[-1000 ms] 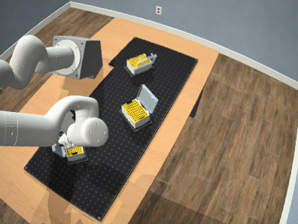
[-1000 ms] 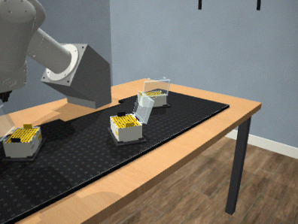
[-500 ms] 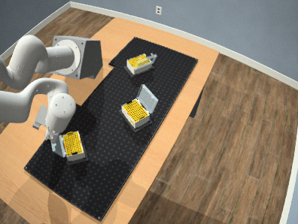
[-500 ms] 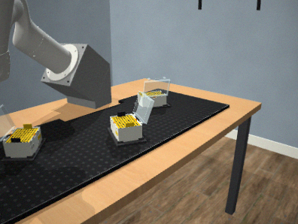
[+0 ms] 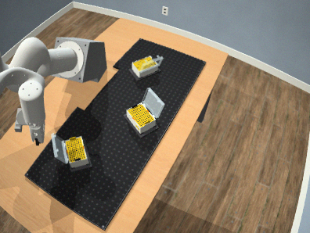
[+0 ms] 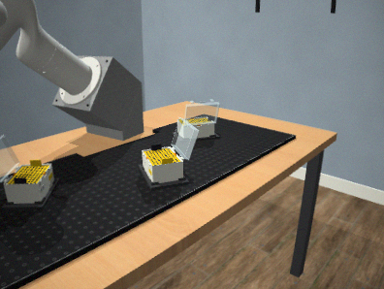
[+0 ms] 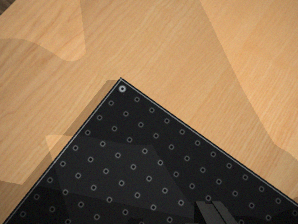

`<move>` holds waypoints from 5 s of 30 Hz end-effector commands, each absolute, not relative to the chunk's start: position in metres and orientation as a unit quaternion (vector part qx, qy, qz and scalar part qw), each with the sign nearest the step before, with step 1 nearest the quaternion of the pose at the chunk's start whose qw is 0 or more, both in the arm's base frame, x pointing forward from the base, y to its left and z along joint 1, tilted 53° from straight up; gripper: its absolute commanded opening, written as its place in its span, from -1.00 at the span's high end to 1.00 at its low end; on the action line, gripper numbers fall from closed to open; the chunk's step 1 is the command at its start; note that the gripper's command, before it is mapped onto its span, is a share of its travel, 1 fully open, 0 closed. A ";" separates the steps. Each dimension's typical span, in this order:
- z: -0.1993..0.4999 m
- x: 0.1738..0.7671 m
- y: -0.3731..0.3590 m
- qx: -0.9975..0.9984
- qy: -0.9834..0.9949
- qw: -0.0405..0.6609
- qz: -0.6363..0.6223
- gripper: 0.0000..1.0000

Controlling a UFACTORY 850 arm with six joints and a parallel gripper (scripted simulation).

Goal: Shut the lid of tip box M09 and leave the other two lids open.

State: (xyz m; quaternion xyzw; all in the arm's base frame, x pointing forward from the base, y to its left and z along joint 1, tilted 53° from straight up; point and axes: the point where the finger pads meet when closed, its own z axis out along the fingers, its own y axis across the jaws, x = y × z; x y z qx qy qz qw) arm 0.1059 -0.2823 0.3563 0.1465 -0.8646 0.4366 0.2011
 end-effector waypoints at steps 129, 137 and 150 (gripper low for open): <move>0.300 0.137 -0.317 0.286 -0.849 0.140 0.422 1.00; 0.297 0.143 -0.313 0.286 -0.849 0.140 0.422 1.00; 0.291 0.155 -0.306 0.286 -0.849 0.140 0.422 1.00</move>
